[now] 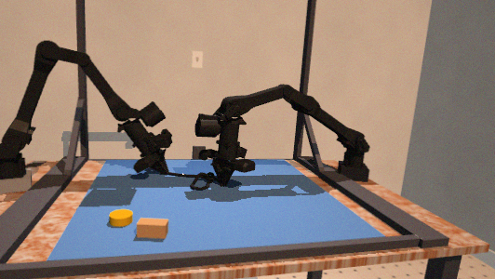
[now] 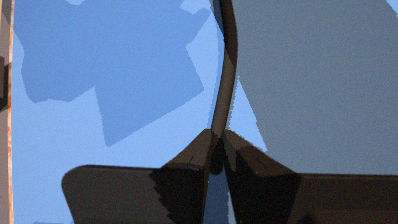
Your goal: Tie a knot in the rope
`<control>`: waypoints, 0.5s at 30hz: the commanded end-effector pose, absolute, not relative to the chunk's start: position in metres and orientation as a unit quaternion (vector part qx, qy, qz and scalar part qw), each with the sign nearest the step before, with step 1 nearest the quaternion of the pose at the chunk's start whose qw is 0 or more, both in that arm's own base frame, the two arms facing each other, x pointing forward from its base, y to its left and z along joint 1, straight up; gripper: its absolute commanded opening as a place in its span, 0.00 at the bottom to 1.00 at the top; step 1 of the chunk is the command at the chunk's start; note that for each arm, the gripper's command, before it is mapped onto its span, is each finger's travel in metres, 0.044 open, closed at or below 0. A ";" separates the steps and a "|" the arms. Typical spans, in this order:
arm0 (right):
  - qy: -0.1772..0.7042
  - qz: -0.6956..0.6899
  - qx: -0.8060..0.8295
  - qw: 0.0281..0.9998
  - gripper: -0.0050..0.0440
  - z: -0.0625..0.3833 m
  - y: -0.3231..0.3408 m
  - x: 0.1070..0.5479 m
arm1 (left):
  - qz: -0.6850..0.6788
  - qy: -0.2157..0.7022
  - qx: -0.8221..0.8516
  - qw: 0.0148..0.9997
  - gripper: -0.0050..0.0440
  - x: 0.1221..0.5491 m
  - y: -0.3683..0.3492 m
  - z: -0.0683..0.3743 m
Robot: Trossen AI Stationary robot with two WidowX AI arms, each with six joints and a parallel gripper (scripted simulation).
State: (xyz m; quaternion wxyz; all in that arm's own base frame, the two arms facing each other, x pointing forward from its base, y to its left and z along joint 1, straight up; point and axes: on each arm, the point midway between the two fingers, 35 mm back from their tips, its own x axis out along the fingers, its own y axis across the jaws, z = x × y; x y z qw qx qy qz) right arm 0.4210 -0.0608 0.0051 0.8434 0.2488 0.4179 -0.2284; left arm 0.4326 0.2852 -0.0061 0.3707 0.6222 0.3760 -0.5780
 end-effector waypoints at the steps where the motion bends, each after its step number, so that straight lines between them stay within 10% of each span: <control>1: 0.406 -0.228 0.252 0.848 0.16 0.014 -0.062 0.425 | -0.569 0.373 0.633 0.369 0.13 0.436 0.287 0.009; 15: 0.406 -0.228 0.252 0.848 0.16 0.014 -0.062 0.425 | -0.557 0.373 0.644 0.369 0.13 0.433 0.285 0.043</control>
